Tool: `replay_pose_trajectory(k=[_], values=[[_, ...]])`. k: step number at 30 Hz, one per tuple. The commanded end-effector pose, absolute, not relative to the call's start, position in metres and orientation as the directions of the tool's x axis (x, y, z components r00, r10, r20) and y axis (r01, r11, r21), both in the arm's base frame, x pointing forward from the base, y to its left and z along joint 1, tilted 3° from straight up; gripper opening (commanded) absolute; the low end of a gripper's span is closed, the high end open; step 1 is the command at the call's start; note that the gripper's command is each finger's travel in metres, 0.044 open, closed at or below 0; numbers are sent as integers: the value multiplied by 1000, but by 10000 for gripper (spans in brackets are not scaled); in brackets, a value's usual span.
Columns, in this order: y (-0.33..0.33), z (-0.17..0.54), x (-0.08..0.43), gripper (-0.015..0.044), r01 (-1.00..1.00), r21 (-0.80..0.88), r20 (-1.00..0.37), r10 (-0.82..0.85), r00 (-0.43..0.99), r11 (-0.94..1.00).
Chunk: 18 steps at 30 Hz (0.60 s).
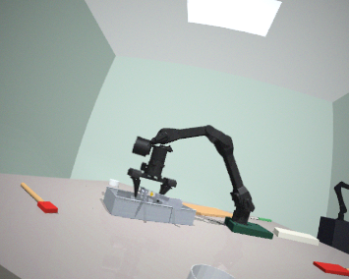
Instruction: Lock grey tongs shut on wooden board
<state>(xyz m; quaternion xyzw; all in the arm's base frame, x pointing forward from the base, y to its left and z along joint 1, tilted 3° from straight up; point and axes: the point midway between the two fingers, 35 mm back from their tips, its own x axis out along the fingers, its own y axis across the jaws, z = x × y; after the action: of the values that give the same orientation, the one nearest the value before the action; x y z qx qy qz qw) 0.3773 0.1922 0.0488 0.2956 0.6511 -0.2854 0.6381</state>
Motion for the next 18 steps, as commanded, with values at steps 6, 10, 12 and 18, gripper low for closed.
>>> replay_pose_trajectory(k=[6, 10, 12, 18], values=[[191, 33, 375, 440, 752, 2, -1000, 18, -13, 659], [191, 30, 374, 440, 752, 2, -1000, 18, -13, 659], [192, 34, 375, 387, 749, 3, -1000, 20, -13, 662], [192, 34, 375, 328, 749, 3, -1000, 20, -13, 662]])
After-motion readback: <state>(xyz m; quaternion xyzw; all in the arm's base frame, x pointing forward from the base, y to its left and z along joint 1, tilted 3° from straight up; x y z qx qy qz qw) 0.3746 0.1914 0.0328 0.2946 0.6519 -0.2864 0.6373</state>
